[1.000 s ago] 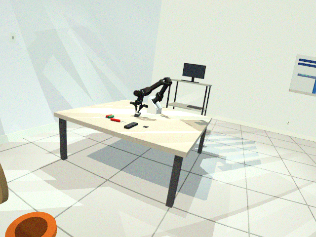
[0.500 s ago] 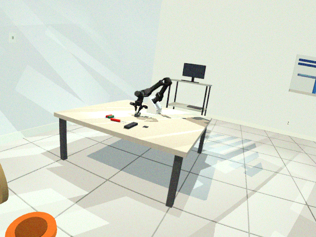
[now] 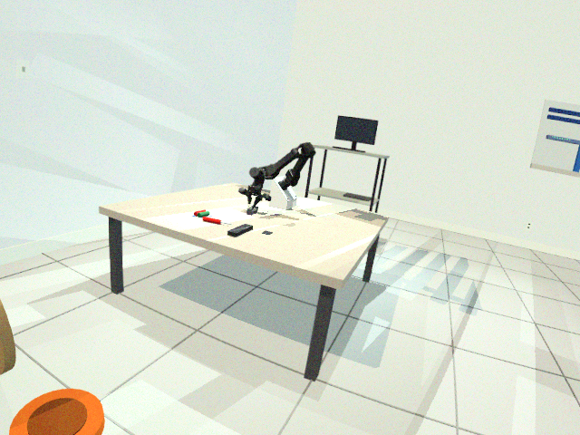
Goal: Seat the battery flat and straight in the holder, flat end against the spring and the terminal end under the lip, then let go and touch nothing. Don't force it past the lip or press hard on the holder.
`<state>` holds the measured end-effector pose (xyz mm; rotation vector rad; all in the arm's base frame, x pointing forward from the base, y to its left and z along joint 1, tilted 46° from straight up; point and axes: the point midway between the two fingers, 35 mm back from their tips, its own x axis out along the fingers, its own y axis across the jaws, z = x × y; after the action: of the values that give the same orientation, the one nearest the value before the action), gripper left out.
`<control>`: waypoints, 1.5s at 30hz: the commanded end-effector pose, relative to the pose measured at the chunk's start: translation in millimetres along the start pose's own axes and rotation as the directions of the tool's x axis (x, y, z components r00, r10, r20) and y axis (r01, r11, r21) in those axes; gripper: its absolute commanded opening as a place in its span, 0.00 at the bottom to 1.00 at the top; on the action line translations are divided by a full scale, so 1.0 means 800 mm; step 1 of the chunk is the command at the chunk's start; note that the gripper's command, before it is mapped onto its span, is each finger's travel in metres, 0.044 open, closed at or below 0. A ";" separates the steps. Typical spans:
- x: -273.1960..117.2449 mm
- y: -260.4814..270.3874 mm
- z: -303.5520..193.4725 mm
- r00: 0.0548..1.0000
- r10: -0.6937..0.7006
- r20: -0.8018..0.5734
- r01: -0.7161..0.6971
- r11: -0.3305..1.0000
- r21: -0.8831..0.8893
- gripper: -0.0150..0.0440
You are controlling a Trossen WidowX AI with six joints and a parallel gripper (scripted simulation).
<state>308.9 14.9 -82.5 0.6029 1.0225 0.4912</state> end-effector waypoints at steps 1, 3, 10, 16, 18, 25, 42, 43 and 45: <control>0.000 0.002 -0.004 1.000 0.001 0.017 -0.001 1.000 0.010 0.38; 0.000 0.002 -0.005 1.000 -0.001 0.027 0.000 1.000 0.010 0.38; 0.000 0.005 -0.007 0.998 -0.004 0.060 0.003 1.000 0.014 0.38; -0.001 0.008 -0.009 0.996 -0.005 0.087 0.003 1.000 0.016 0.38; -0.001 0.009 -0.010 0.996 -0.005 0.090 0.003 1.000 0.017 0.38; -0.002 0.008 -0.017 0.996 -0.005 0.091 0.004 1.000 0.017 0.38; -0.008 0.008 -0.034 0.996 -0.009 0.091 0.007 1.000 0.018 0.38; -0.008 0.008 -0.035 0.996 -0.009 0.090 0.008 1.000 0.018 0.38; -0.008 0.008 -0.036 0.996 -0.011 0.090 0.009 1.000 0.019 0.38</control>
<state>286.5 21.0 -83.6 0.6278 0.9339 0.4450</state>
